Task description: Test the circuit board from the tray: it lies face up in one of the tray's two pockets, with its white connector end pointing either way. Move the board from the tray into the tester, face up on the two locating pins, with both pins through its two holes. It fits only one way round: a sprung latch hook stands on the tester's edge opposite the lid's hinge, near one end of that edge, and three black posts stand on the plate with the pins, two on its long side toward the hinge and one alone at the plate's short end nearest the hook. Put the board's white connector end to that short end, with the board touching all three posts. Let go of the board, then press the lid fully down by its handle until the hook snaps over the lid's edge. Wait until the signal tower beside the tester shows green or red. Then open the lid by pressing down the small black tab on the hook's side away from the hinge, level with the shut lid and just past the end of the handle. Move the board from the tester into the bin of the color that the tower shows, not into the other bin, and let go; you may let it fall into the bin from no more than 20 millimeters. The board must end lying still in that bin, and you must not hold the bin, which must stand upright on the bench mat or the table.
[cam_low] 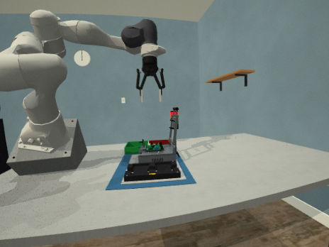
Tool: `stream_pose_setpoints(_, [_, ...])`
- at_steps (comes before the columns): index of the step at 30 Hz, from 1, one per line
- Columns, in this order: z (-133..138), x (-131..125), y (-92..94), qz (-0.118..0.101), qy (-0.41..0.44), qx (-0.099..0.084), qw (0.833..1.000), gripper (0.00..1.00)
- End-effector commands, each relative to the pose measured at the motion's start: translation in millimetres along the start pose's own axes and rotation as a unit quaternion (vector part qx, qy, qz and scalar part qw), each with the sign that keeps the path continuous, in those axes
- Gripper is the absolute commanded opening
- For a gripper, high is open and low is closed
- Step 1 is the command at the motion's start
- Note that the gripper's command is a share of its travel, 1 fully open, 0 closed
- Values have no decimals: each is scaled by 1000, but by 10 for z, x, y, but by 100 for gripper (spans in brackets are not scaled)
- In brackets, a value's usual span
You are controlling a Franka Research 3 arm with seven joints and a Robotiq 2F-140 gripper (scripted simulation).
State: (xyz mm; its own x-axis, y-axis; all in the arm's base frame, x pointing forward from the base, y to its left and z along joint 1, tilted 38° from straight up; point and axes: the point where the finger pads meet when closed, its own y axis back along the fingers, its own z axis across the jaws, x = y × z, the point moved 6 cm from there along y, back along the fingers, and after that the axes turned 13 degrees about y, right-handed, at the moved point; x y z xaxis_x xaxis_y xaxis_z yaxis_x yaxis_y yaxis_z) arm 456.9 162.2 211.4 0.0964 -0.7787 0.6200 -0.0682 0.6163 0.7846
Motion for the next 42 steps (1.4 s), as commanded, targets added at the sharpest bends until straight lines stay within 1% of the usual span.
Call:
stream_pose_setpoints(1, [10, 10, -3, -1, -4, 1, 1000, 58])
stream_pose_setpoints(7, [10, 10, -21, -1, -4, 1, 1000, 58])
stream_pose_setpoints(11, [10, 10, -79, -1, -4, 1, 1000, 58])
stream_pose_setpoints(16, [10, 10, -230, -1, -4, 1, 1000, 58])
stream_pose_setpoints(20, [10, 10, -424, -1, -4, 1, 1000, 58])
stream_pose_setpoints(22, [10, 10, -424, -1, -4, 1, 1000, 58])
stream_pose_setpoints(37, [8, 9, -1405, -1, -4, 1, 1000, 58])
stream_pose_setpoints(39, [8, 9, -1405, -1, -4, 1, 1000, 58])
stream_pose_setpoints(42, [8, 9, -1555, -1, -4, 1, 1000, 58])
